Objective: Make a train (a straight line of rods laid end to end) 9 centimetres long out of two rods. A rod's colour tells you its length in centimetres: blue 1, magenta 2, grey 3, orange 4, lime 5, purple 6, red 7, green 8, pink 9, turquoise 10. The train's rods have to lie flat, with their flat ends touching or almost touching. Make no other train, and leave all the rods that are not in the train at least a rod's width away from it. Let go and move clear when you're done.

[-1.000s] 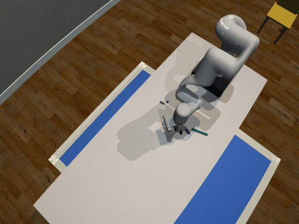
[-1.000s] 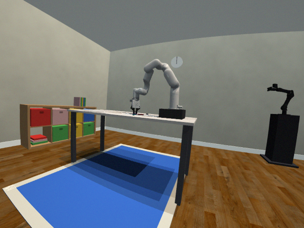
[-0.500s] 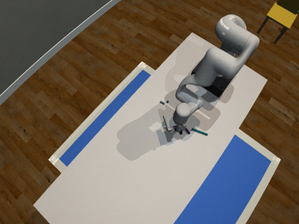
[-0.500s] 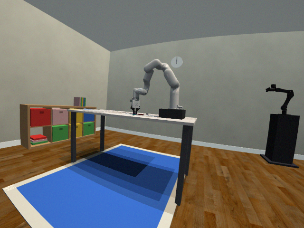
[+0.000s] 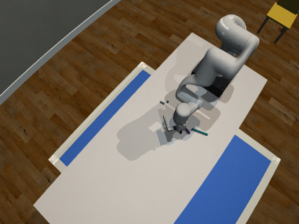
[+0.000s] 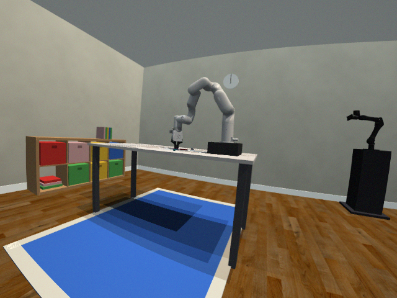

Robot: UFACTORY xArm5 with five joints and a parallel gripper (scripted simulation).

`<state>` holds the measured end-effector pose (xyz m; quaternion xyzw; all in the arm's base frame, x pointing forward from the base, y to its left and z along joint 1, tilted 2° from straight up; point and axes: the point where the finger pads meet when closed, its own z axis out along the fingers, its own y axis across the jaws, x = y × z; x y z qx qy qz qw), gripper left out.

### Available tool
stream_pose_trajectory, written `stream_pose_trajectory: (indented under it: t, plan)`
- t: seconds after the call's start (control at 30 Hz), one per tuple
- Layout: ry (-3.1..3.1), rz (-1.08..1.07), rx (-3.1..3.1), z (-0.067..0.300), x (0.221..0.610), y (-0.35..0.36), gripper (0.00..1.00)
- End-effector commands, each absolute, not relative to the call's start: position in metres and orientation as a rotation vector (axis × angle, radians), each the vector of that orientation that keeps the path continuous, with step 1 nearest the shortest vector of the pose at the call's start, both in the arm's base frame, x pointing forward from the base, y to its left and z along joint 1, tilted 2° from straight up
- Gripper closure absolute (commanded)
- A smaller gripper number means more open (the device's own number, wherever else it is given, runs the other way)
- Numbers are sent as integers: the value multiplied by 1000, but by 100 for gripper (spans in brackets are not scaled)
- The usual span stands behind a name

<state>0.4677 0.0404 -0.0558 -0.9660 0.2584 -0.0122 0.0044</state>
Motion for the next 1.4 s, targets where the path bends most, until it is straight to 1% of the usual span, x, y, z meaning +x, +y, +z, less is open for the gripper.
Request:
stream_pose_trajectory:
  t: [0.0,0.83,0.97,1.27,1.37]
  plan:
    - [809,-43,-3025,-55,469,41,96]
    - [809,-43,-3025,-51,469,40,96]
    - [809,-43,-3025,-35,469,40,96]
    - [809,-43,-3025,29,467,41,96]
    - [809,-43,-3025,38,467,41,96]
